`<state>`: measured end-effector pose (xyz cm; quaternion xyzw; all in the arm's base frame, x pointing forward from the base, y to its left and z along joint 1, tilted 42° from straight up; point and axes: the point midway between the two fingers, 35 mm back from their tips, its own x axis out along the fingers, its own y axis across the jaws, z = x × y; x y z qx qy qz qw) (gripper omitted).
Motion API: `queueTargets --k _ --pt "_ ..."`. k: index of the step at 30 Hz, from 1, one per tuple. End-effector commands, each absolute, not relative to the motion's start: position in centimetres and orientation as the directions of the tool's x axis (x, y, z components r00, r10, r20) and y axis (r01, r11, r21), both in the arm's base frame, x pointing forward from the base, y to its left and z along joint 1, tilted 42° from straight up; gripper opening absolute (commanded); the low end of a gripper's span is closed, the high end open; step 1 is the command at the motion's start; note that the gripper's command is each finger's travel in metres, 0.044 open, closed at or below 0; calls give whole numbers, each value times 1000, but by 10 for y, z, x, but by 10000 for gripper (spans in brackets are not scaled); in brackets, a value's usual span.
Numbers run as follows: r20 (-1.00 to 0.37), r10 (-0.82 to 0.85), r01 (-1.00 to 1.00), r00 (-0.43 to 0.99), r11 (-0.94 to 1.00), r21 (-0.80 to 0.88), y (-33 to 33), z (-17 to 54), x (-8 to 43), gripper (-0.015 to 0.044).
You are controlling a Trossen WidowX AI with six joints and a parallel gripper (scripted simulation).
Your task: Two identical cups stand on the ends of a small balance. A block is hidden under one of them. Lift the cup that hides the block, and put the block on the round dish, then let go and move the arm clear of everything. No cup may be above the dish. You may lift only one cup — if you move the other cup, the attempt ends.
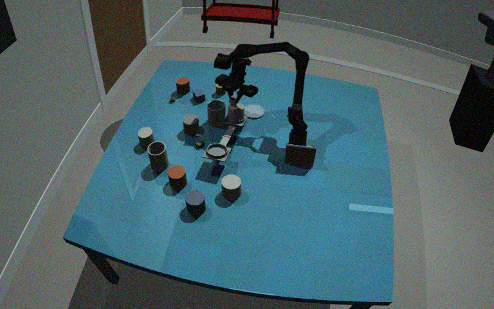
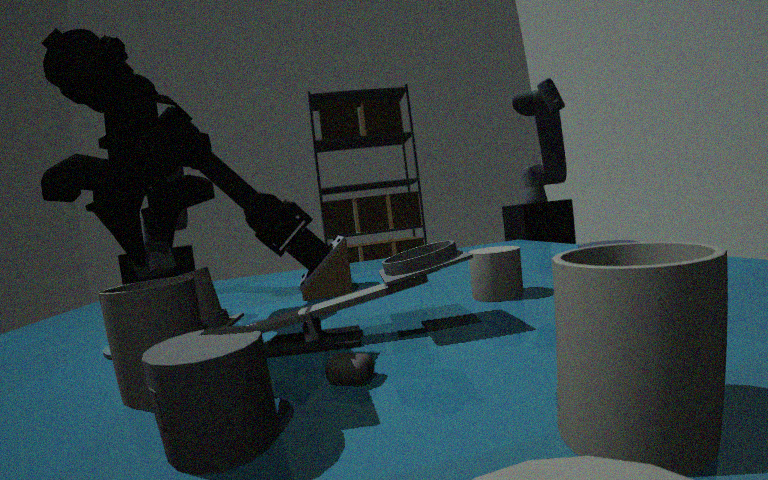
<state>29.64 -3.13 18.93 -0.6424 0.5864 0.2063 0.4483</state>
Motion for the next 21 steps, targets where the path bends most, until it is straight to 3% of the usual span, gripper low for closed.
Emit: queueTargets --k 1,14,21 --pt "-777 -583 -934 238 82 -348 -50 197 287 0" --pt "-740 -657 -970 145 53 -237 -111 207 235 0" --pt "-738 -660 -972 139 53 -231 -118 202 234 0"
